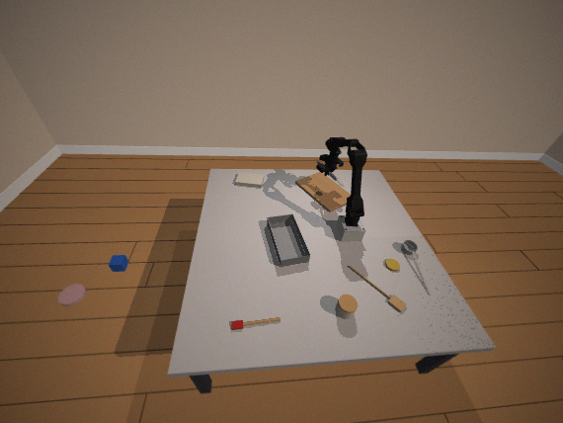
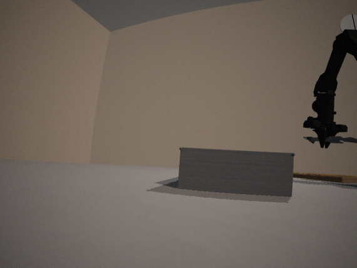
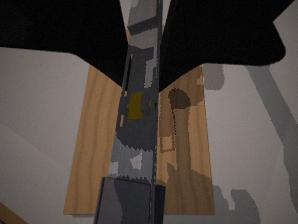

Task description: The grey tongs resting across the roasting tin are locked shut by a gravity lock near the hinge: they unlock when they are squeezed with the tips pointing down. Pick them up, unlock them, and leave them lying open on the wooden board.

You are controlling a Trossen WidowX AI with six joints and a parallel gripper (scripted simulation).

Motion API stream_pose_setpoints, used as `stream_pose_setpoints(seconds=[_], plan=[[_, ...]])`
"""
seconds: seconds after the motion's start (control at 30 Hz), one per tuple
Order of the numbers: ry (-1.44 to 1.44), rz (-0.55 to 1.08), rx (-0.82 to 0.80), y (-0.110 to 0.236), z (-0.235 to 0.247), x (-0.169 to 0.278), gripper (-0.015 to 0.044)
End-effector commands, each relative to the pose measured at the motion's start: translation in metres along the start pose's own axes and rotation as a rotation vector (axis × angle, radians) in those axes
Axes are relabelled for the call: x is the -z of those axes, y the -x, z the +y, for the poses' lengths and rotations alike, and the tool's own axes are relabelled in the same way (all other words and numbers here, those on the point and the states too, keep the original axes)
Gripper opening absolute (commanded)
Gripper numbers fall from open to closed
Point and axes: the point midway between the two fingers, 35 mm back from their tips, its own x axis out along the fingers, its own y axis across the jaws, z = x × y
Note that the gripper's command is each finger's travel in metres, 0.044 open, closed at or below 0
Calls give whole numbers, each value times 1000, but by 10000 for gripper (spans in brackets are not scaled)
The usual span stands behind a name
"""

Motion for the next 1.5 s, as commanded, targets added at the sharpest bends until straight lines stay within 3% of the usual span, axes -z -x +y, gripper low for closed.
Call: stream_pose_setpoints(seconds=[0.0, 1.47], plan=[[-22, -84, -4, 4, -3, -4, -150], [-31, -889, -22, 43, -9, 8, -150]])
